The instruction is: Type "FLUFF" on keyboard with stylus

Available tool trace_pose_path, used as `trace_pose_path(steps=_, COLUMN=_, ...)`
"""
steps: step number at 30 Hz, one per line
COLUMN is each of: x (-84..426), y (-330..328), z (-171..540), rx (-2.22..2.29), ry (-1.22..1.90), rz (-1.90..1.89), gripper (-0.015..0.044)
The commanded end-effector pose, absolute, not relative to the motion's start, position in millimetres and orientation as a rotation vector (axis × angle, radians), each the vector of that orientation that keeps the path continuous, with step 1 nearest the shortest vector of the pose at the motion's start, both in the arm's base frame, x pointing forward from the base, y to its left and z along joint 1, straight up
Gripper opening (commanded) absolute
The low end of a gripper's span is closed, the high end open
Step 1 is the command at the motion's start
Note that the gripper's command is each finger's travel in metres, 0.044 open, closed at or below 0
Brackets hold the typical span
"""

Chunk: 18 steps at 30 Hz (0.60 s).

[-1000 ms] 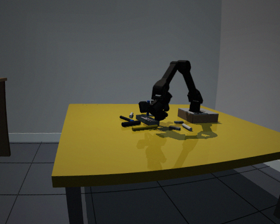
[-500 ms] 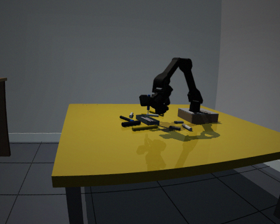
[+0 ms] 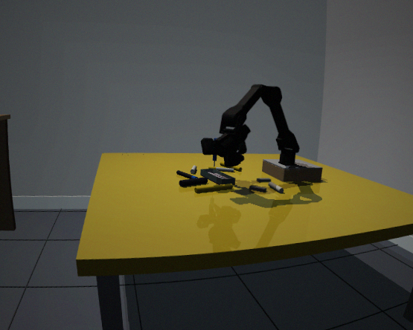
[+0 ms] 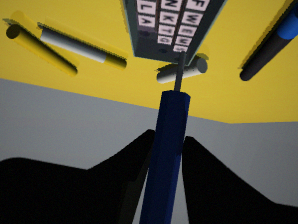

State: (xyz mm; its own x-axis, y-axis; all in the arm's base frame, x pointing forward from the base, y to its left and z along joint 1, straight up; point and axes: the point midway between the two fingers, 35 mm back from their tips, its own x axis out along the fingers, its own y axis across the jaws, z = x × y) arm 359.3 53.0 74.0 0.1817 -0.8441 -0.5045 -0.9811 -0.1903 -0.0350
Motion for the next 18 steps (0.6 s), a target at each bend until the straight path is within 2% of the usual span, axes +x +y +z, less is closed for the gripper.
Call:
trace_pose_path(steps=1, x=364, y=51, z=73, rx=-2.122, ry=1.726, rz=0.543, gripper=0.0)
trace_pose_path(steps=18, x=364, y=52, z=54, rx=-2.121, ry=1.725, rz=0.545, gripper=0.0)
